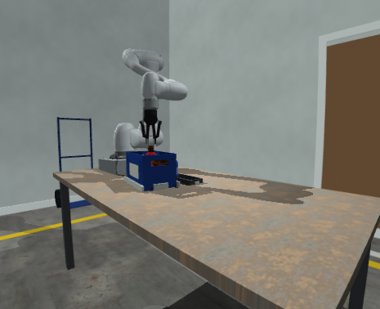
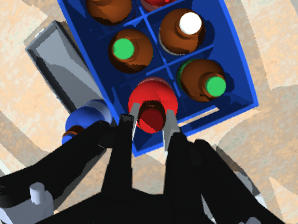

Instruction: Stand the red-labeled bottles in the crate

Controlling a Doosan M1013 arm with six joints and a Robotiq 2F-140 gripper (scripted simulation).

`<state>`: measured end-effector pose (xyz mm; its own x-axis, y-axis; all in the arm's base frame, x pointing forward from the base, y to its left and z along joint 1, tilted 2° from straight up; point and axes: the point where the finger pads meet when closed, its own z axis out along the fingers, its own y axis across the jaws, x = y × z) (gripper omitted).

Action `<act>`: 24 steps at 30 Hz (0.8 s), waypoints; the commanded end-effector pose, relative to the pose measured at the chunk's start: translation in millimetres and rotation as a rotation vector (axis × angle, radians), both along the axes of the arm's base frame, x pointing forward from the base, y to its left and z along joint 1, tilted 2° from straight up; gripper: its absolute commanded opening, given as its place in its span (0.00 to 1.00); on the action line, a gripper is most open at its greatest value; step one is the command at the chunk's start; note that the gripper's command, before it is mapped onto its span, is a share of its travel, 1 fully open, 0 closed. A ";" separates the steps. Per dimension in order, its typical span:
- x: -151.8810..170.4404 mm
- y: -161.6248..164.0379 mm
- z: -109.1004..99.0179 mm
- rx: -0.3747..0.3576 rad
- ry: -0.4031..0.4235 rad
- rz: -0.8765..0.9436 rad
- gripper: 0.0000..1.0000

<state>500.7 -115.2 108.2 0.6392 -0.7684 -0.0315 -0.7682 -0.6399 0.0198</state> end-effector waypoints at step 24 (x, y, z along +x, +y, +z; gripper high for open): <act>-0.8 0.3 -22.6 0.000 0.000 0.000 0.00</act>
<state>499.9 -114.9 85.8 0.6392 -0.7684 -0.0314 -0.7682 -0.6399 0.0198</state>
